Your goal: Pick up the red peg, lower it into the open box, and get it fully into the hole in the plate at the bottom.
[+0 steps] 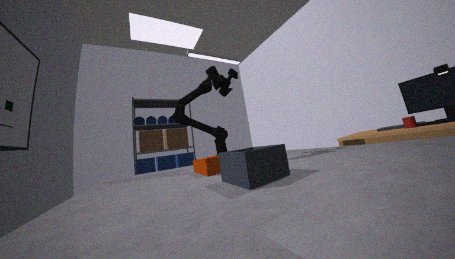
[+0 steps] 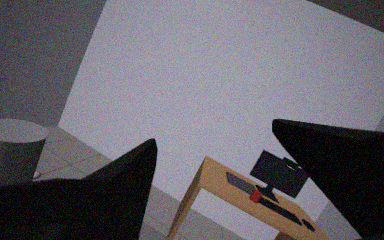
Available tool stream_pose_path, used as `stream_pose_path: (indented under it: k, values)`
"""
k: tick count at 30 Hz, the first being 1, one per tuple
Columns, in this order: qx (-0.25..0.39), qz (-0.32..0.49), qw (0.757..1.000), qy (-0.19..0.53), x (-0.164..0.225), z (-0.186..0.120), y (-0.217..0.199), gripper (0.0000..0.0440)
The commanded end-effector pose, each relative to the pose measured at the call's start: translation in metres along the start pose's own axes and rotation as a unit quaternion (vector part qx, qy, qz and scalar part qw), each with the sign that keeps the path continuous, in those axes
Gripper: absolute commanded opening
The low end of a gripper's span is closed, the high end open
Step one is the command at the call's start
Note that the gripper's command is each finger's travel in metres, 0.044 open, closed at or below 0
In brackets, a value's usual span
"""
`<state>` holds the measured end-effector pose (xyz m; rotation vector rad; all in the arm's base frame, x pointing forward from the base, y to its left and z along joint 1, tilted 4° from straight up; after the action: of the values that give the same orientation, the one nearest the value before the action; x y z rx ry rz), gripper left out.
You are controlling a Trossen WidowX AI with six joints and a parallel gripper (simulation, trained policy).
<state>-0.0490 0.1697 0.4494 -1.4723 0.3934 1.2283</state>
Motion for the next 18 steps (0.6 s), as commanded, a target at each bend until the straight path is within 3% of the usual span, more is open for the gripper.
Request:
stream_pose_path:
  k: [1,9,18]
  values:
    - [0.018,0.037,0.999,0.032,0.018,0.003,-0.005,0.0440]
    - [0.074,0.135,0.982,0.112,0.065,0.005,-0.019,0.0440]
    - [0.145,0.242,0.940,0.191,0.116,-0.002,-0.031,0.0440]
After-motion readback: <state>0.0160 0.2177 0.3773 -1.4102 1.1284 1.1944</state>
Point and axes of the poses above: the point midway between the two fingers, 35 mm back from their tips, its own z axis out along the fingers, its own y axis across the jaws, x = y × z, the point moved 2 cm from there along -z, back along the fingers
